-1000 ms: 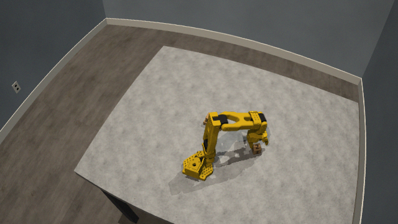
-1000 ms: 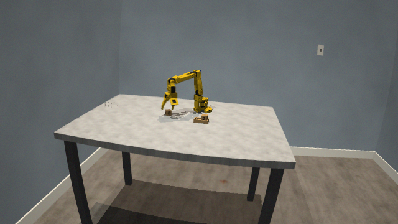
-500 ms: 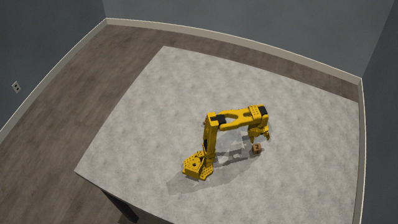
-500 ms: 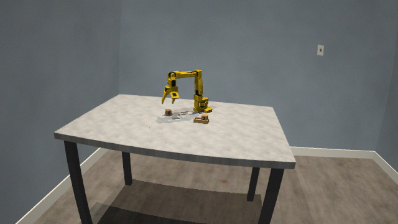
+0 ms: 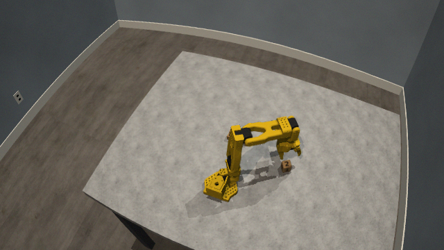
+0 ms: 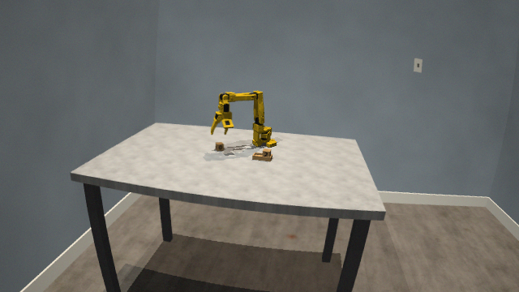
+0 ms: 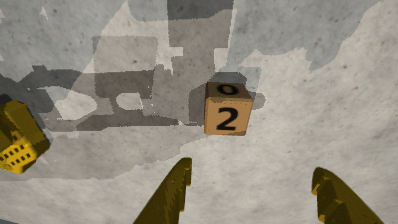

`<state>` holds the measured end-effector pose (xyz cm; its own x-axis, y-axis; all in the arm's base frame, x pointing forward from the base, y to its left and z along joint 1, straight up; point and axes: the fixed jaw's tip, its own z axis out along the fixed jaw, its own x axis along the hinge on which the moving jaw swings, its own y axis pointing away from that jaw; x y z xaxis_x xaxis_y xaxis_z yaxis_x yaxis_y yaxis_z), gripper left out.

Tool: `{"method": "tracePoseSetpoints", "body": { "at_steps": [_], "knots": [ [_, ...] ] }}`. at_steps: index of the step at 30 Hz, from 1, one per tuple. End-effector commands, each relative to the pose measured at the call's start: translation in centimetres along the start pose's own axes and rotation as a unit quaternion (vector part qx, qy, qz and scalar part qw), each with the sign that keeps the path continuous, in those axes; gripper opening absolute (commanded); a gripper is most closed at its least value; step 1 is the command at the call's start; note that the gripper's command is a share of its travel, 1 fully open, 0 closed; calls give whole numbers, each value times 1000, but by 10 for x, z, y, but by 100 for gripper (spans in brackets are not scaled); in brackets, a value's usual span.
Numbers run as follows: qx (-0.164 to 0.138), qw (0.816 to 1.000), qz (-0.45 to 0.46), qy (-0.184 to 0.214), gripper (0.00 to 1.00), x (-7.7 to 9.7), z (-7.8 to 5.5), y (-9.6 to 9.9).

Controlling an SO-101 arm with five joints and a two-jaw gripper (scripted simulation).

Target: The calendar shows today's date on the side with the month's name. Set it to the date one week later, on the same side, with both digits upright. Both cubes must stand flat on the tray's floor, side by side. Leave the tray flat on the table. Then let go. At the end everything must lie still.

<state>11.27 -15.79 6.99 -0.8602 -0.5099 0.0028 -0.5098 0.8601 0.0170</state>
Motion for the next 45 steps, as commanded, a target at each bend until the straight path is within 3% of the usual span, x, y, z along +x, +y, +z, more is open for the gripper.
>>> {"method": "tracePoseSetpoints", "body": {
  "at_steps": [1,8,12,20,22,27,31,35,45],
  "knots": [
    [33,999,5,-3,36,1,-11,-6],
    [35,999,5,-4,36,1,-12,-6],
    [54,998,5,-5,36,1,-19,-7],
    [157,988,5,-13,35,1,-54,-9],
    [157,988,5,-13,35,1,-54,-9],
    [228,974,5,-19,35,1,-79,-6],
    [264,964,5,-22,35,2,-92,-3],
    [278,960,5,-23,35,2,-97,-2],
    [278,960,-4,-26,35,-3,-97,-1]
  ]
}}
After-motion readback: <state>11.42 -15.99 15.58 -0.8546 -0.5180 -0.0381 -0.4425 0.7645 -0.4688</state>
